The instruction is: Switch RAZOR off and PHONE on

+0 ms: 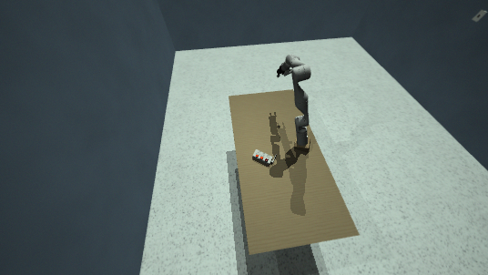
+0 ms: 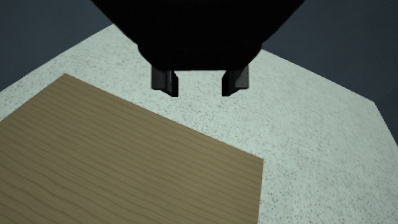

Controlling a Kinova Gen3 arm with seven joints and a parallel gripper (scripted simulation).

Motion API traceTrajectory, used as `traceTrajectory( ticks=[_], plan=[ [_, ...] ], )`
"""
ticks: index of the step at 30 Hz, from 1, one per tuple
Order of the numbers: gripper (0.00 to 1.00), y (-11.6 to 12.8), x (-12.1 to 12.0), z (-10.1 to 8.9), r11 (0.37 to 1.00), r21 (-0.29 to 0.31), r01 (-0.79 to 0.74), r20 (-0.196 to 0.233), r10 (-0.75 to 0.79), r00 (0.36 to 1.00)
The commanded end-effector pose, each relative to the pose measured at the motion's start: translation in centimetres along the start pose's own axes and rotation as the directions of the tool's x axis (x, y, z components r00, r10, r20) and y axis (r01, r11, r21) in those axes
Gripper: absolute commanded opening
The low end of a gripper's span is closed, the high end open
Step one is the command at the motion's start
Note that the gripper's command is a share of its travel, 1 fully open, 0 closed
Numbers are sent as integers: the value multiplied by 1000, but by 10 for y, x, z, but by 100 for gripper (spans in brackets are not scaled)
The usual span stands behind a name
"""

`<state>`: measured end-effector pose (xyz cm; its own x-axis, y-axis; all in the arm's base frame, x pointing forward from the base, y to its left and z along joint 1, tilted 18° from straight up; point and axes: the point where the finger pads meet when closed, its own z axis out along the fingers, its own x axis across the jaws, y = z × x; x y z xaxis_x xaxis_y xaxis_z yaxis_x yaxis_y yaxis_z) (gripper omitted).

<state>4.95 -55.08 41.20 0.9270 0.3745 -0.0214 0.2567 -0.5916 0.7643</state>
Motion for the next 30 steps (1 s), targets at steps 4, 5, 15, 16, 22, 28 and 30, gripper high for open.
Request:
traceTrajectory(
  ticks=[4,5,15,16,22,28,30],
  plan=[
    [100,3,8,-2,1000,-7,13,-11,-13,1000],
    [100,4,12,-2,1000,-8,19,-15,-19,1000],
    [100,17,72,-13,993,-41,111,-91,-114,989],
    [100,19,84,-16,991,-48,129,-105,-133,986],
    [100,25,174,-39,958,-106,268,-200,-284,937],
    [100,19,249,-63,909,-162,384,-267,-415,870],
    [100,19,249,-63,909,-162,384,-267,-415,870]
  ],
)
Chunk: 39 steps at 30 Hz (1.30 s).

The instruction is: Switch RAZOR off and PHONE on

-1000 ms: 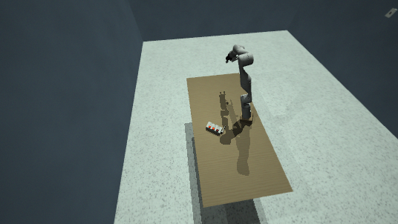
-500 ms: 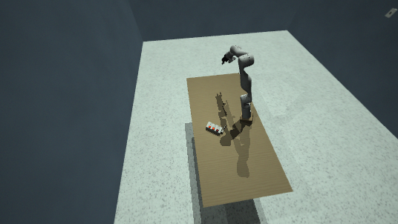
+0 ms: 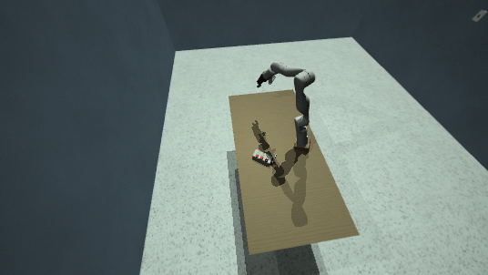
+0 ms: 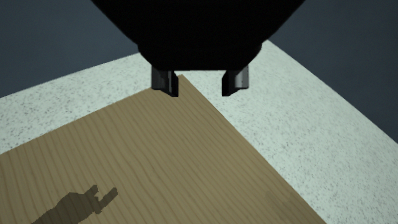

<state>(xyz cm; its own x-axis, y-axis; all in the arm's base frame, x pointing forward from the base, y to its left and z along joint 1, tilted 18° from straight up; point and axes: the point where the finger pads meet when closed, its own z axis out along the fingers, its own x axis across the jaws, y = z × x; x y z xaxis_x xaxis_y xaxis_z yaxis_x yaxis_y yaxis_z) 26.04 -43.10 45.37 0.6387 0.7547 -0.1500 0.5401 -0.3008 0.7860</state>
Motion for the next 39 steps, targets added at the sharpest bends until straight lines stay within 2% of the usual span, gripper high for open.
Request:
traceTrajectory(
  ticks=[1,8,9,18,19,25,26,35,36,39],
  plan=[
    [100,13,30,-6,998,-20,57,-24,-58,998],
    [100,13,30,-6,998,-20,57,-24,-58,998],
    [100,18,52,-7,995,-26,96,-47,-98,994],
    [100,18,52,-7,995,-26,96,-47,-98,994],
    [100,21,74,-9,990,-33,137,-69,-139,988],
    [100,21,74,-9,990,-33,137,-69,-139,988],
    [100,24,97,-10,983,-41,178,-92,-181,979],
    [100,24,97,-10,983,-41,178,-92,-181,979],
    [100,25,120,-12,974,-49,220,-114,-224,968],
    [100,25,120,-12,974,-49,220,-114,-224,968]
  ],
)
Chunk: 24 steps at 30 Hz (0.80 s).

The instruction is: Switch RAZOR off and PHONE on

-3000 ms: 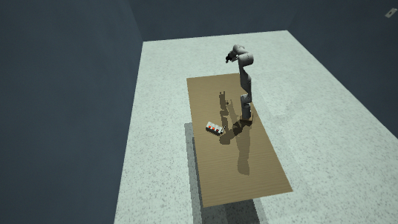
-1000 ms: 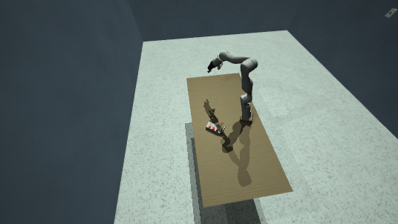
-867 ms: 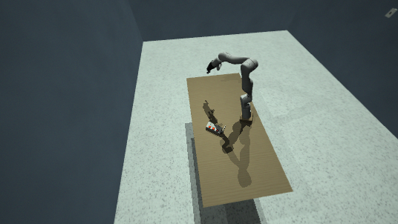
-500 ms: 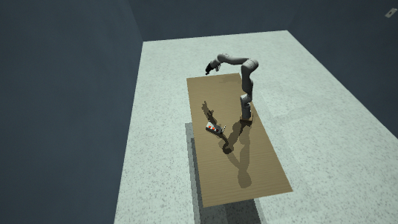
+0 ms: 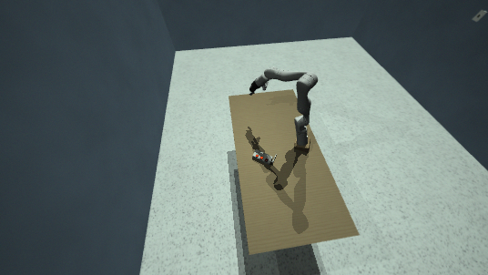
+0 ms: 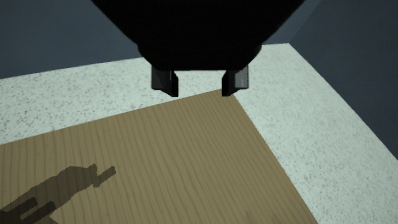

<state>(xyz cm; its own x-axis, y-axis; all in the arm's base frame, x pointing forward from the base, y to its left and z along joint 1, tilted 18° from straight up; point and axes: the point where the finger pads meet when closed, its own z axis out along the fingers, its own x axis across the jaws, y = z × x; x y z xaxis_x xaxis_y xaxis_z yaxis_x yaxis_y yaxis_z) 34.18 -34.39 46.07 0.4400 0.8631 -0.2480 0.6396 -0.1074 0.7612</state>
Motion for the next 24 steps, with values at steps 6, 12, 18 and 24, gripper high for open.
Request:
traceTrajectory(
  ticks=[6,12,18,24],
  plan=[
    [100,9,26,-1,999,-8,52,-24,-52,998],
    [100,9,26,-1,999,-8,52,-24,-52,998],
    [100,13,50,-1,995,-12,98,-48,-98,994],
    [100,16,74,0,989,-17,144,-72,-145,987]
  ],
)
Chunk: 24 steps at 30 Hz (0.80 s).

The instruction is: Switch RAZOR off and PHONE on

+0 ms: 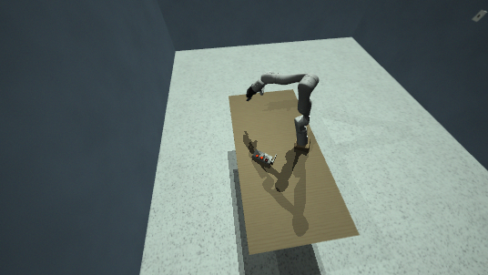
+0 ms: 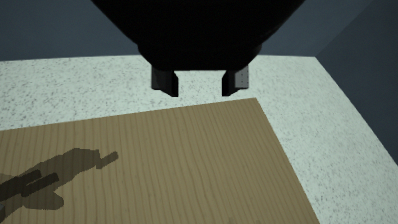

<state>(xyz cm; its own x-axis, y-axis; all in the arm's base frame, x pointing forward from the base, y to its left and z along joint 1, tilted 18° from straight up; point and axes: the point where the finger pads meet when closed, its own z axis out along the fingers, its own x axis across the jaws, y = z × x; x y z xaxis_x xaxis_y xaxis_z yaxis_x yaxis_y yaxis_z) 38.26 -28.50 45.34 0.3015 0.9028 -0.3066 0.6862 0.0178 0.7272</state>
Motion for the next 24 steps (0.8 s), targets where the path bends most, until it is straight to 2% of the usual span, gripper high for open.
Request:
traceTrajectory(
  ticks=[1,6,7,13,14,22,23,24],
  plan=[
    [100,3,3,-1,1000,-4,7,0,-7,1000],
    [100,3,3,-1,1000,-4,7,0,-7,1000],
    [100,8,26,1,999,-5,54,-24,-54,998],
    [100,8,26,1,999,-5,54,-24,-54,998],
    [100,12,50,2,995,-7,102,-48,-102,994],
    [100,12,50,2,995,-7,102,-48,-102,994],
    [100,15,74,3,989,-8,150,-71,-150,986],
    [100,15,74,3,989,-8,150,-71,-150,986]
  ],
)
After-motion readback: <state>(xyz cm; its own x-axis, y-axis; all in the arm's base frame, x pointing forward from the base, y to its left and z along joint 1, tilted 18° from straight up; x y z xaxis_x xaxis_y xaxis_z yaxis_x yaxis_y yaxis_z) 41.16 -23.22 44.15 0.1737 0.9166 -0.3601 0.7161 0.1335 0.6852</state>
